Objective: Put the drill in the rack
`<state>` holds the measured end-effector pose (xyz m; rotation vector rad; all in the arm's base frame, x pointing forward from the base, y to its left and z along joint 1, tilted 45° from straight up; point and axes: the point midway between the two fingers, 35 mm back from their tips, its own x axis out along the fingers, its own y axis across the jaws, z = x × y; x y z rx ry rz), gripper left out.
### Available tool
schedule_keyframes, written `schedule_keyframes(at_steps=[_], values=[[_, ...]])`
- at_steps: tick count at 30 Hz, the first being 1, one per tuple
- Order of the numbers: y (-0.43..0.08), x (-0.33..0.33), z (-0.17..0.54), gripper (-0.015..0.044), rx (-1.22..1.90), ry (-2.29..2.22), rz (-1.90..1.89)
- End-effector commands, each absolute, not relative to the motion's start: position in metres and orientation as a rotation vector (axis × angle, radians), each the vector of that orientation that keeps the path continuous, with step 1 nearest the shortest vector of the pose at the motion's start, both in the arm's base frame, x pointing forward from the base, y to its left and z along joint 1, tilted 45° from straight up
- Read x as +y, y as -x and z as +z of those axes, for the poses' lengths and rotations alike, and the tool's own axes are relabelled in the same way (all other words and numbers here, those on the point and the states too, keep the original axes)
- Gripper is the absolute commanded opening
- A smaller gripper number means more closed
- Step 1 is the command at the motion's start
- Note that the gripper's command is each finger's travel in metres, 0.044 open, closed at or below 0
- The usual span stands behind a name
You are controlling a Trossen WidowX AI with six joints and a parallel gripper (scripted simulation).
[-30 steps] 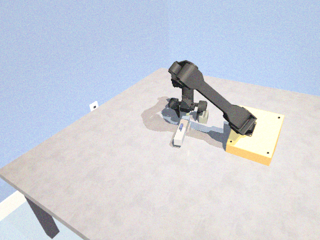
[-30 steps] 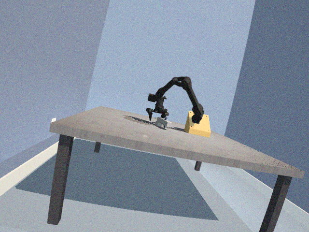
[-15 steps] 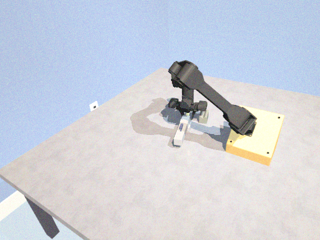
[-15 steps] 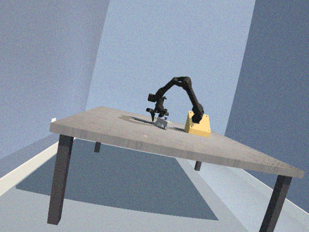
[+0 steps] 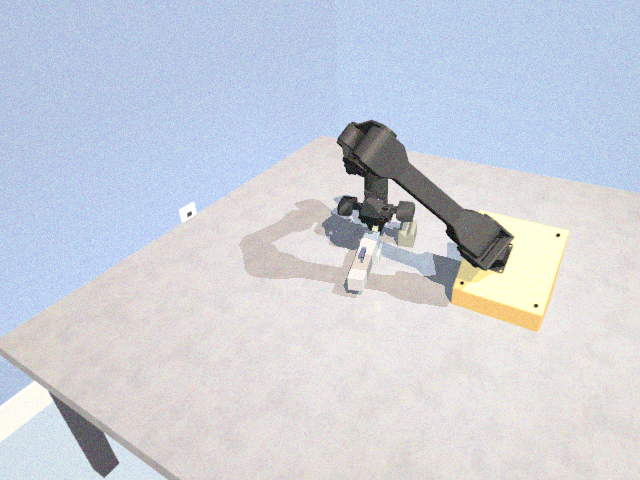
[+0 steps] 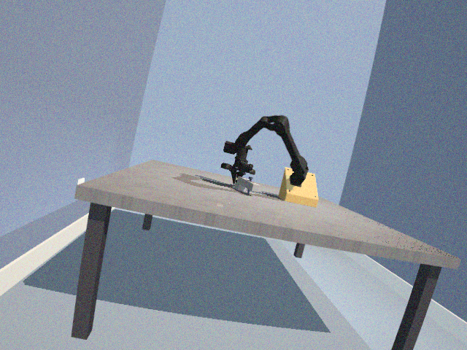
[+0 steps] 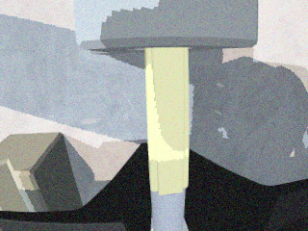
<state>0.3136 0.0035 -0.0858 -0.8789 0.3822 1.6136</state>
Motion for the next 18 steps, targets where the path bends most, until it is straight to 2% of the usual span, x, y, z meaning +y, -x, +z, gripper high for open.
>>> schedule_keyframes(at_steps=[1,18], values=[[-0.3124,0.0023,-0.0848,0.0000,0.381,0.870,1.613],[-0.3156,-0.0046,-0.0900,0.0000,0.381,0.871,1.613]])
